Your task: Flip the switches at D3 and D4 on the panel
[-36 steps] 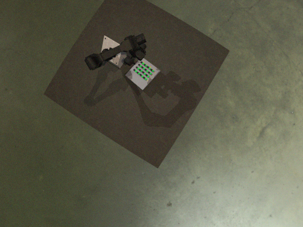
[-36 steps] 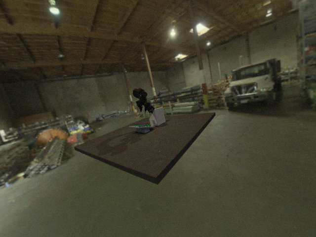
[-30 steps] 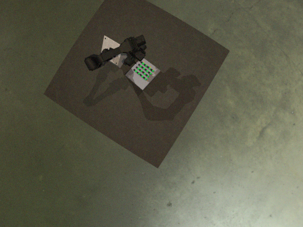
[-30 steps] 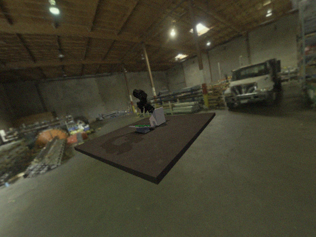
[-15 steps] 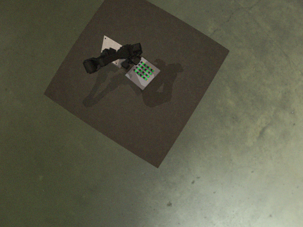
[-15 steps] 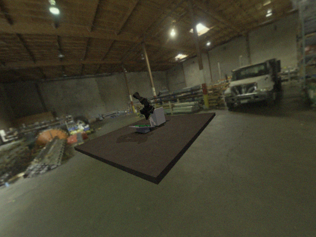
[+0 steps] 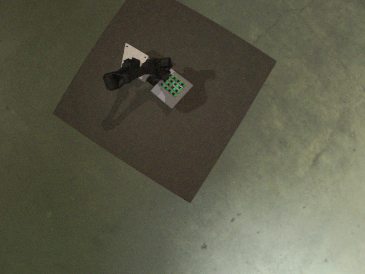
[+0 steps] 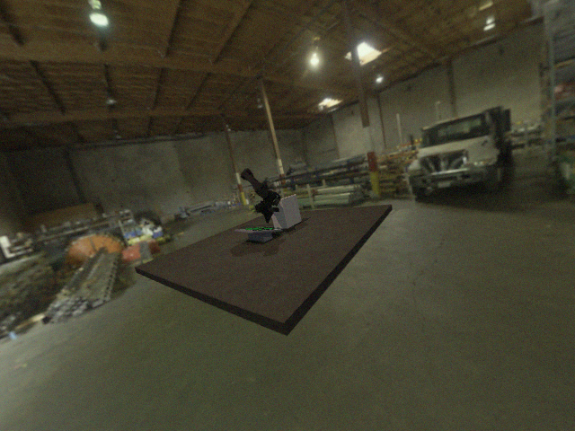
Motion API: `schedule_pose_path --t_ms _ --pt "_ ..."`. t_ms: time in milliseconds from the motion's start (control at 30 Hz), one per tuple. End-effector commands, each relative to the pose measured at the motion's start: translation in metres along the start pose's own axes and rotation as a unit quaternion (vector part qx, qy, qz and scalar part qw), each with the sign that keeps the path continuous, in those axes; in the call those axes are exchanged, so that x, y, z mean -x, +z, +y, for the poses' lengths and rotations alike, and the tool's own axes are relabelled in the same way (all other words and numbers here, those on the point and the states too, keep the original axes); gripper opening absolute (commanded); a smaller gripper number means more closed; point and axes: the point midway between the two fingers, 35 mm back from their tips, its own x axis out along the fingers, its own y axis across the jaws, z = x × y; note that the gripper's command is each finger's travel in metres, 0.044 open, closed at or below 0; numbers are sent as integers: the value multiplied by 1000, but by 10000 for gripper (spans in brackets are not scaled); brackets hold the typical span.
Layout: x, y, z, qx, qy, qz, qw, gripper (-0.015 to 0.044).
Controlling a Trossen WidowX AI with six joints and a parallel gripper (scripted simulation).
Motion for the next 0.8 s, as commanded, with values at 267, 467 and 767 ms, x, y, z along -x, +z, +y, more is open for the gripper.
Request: schedule_pose_path --t_ms 267,467,767 --pt "-14 -3 -2 3 -4 0 1000 0" --pt "-22 -3 -2 3 -4 0 1000 0" --pt "-26 -3 -3 3 -4 0 1000 0"
